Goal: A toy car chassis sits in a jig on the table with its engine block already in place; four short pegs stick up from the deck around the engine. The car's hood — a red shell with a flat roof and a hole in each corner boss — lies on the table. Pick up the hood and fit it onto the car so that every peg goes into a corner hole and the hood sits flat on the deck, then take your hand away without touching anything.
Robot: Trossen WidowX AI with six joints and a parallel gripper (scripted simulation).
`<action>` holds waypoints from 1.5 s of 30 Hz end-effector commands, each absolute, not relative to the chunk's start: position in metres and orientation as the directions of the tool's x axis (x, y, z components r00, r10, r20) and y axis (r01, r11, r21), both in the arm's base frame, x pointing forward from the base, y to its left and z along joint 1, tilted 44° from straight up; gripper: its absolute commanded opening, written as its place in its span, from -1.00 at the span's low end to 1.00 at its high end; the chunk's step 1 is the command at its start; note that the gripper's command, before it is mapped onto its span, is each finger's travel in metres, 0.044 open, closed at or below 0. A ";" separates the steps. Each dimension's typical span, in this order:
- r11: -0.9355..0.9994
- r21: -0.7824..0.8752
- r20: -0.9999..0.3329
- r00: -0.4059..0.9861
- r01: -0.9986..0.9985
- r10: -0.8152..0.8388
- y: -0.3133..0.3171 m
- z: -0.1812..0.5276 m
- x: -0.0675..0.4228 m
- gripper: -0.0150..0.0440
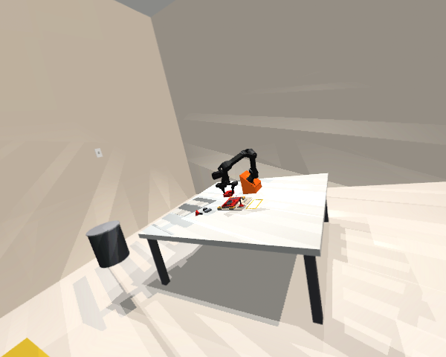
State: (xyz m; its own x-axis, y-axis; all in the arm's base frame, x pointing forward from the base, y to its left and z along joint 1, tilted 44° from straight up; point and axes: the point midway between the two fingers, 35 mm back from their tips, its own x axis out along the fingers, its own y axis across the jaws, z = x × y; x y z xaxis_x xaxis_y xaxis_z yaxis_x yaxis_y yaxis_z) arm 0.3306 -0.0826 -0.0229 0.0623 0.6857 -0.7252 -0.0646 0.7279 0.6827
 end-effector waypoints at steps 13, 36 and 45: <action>0.725 0.686 -0.722 0.065 -0.054 0.689 -0.062 -0.062 0.332 -0.49; 0.725 0.687 -0.722 0.065 -0.054 0.689 -0.058 -0.067 0.334 -0.49; 0.725 0.687 -0.722 0.065 -0.054 0.689 -0.058 -0.067 0.335 -0.49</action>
